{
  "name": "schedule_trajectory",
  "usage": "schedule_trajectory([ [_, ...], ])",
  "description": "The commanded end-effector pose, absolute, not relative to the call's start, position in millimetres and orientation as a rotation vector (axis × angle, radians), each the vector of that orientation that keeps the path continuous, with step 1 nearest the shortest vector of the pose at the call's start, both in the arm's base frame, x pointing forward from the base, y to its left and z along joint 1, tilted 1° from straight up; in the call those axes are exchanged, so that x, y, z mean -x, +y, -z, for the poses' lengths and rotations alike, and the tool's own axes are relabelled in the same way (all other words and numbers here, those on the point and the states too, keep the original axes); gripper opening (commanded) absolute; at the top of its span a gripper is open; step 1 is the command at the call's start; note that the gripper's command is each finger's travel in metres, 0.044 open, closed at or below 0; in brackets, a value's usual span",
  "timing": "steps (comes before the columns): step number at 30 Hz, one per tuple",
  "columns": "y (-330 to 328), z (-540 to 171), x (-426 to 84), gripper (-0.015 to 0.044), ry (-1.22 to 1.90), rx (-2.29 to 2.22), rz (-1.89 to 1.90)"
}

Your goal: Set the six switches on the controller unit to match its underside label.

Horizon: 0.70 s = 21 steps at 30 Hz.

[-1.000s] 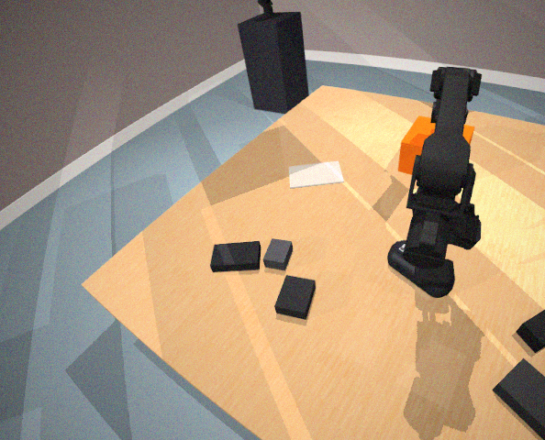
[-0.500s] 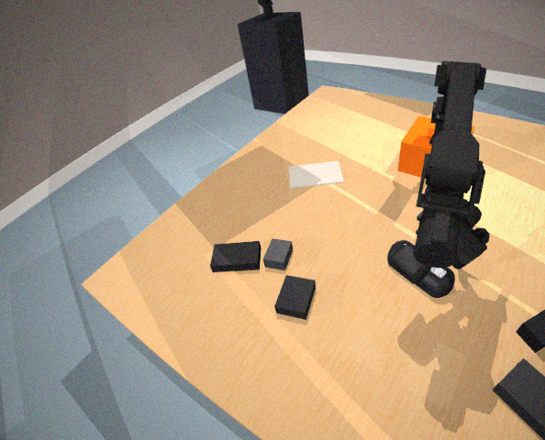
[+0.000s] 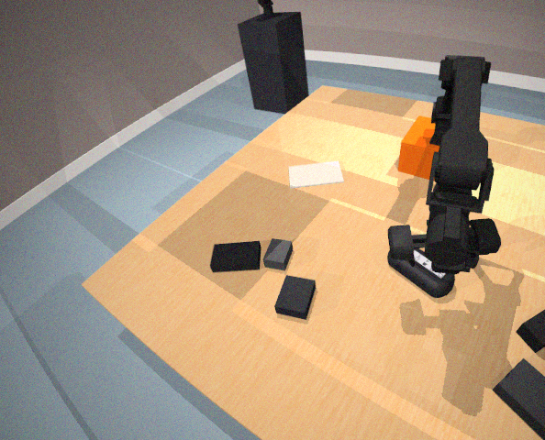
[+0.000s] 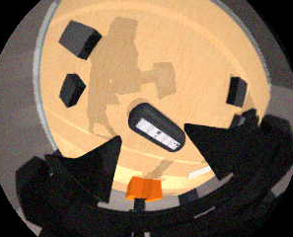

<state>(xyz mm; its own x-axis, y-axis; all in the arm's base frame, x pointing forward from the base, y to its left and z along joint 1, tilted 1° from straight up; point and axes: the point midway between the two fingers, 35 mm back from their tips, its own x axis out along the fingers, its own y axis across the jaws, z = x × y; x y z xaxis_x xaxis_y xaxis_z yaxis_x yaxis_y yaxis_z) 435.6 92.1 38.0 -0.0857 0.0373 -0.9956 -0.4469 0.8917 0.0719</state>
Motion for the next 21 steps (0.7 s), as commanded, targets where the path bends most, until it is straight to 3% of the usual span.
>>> schedule_trajectory([
  [1, 99, -35, -428, 0.044, 1.596, -0.28, 0.268],
  [21, 109, -32, -422, 0.044, 1.3, -1.044, 1.016],
])
